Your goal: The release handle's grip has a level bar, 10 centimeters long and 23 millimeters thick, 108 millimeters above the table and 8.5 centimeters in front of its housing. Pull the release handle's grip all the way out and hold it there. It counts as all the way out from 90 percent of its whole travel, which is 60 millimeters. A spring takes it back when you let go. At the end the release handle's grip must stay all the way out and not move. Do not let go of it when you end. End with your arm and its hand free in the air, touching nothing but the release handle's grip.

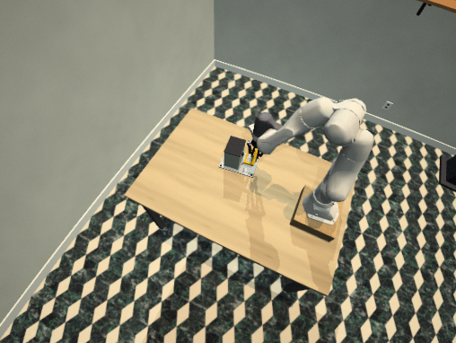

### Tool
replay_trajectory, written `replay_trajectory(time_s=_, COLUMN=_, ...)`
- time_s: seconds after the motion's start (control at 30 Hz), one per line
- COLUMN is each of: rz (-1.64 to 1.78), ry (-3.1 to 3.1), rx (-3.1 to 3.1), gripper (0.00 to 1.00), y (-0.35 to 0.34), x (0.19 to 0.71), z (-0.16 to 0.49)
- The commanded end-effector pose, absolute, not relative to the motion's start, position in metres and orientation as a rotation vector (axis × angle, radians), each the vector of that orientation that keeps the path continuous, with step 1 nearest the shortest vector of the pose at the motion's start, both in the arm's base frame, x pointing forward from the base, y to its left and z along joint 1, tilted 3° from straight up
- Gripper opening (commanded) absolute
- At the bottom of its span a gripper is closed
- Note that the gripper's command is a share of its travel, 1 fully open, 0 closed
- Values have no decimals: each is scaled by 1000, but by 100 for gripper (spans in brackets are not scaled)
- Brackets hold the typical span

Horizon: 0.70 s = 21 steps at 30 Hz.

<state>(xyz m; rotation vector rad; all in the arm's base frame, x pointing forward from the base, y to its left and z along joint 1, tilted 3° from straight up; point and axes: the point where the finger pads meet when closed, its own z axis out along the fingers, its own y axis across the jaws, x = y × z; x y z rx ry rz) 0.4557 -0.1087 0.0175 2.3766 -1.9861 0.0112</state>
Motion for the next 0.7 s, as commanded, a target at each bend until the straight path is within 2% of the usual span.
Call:
replay_trajectory(time_s=0.0, rz=4, ry=-1983, rx=2376, gripper=0, y=-110, x=450, z=16)
replay_trajectory(time_s=0.67, rz=4, ry=-1983, rx=2376, gripper=0, y=-117, x=413, z=18)
